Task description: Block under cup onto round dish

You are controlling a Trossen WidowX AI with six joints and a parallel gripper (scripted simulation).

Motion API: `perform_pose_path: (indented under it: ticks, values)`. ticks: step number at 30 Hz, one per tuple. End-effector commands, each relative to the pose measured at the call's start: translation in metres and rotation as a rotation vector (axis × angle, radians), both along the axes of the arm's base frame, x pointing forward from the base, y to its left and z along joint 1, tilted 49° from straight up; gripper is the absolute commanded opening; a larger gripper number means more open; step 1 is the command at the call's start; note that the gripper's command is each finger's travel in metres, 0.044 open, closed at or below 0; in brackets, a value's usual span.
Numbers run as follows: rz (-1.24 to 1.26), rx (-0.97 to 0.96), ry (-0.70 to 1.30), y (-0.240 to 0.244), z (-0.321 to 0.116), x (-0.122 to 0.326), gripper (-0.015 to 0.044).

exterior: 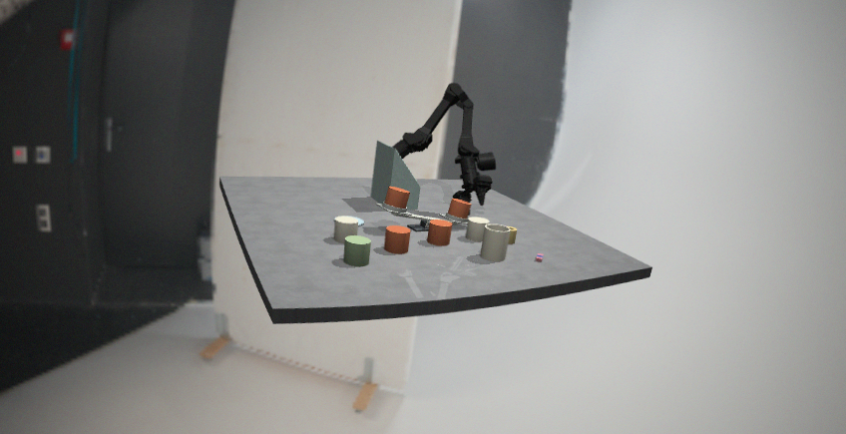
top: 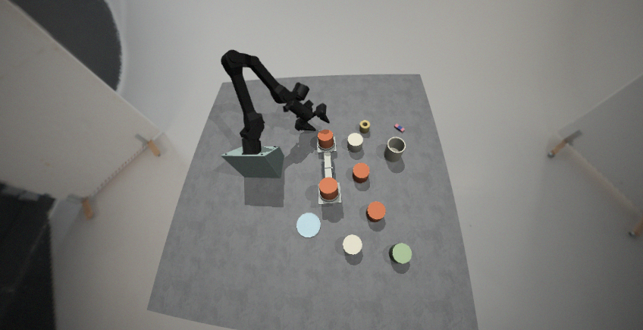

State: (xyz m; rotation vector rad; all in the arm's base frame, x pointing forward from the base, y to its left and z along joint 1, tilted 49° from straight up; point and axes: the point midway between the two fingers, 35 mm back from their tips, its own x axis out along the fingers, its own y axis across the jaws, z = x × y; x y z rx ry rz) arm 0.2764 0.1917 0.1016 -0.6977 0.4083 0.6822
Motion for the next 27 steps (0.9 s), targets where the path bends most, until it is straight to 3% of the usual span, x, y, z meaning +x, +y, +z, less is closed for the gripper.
perform_pose_path:
  ticks: [1,15,27]
  values:
    - [-0.052,-0.018,0.077,-0.025,-0.018,0.007,0.044]
    - [-0.156,-0.054,0.324,-0.102,-0.064,0.007,0.044]
    - [-0.255,0.043,0.54,-0.16,-0.091,-0.015,0.044]
